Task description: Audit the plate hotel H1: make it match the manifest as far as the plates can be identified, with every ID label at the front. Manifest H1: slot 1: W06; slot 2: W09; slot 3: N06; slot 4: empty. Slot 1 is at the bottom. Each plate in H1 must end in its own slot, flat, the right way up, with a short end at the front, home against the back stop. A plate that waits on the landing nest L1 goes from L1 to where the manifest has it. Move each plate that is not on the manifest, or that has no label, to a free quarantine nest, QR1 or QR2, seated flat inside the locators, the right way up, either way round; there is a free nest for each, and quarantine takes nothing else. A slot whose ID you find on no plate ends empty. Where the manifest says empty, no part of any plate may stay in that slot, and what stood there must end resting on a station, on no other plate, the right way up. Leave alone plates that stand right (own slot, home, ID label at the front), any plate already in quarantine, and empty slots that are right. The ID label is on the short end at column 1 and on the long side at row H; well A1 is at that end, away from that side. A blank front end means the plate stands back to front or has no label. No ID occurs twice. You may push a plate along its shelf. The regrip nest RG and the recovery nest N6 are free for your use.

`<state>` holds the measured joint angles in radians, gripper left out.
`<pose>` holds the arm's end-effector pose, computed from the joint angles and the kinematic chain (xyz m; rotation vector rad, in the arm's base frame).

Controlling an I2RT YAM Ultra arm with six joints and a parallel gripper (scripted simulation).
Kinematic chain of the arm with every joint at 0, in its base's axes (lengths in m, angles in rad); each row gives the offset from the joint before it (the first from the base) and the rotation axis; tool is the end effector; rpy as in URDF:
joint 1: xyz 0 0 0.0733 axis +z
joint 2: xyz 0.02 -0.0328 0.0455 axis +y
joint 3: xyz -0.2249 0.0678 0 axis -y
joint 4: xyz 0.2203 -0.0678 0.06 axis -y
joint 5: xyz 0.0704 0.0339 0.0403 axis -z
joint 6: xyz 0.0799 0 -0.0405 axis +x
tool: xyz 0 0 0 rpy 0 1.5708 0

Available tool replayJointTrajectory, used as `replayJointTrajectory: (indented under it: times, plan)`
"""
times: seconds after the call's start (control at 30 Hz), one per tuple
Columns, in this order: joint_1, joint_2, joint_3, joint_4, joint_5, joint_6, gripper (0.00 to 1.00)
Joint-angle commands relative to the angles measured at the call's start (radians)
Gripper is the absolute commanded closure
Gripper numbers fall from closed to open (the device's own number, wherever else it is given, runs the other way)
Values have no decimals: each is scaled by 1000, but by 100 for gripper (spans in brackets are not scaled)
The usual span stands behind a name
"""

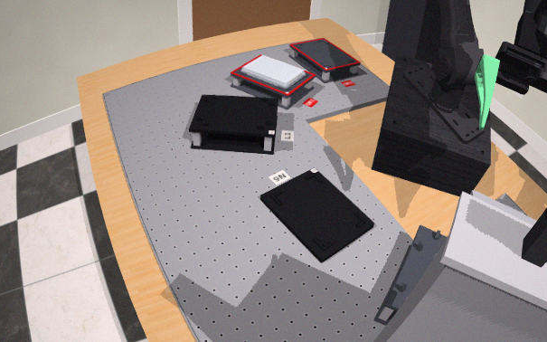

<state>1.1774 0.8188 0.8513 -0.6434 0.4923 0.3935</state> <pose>0.1105 0.1705 0.2692 -0.5506 2.0541 0.4016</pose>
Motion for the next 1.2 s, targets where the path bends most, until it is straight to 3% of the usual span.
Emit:
replayJointTrajectory:
  times: [0.0, 0.53, 0.63, 0.9, 0.97, 1.17]
  plan:
    - [12, 4, 58, -68, 23, 12, 0]
    - [53, 56, 280, -265, 56, 40, 0]
    - [52, 37, 295, -278, 58, 42, 0]
    - [81, 96, 425, -383, 78, 60, 0]
    - [75, 68, 429, -385, 78, 61, 0]
    - [73, 69, 429, -385, 79, 59, 0]
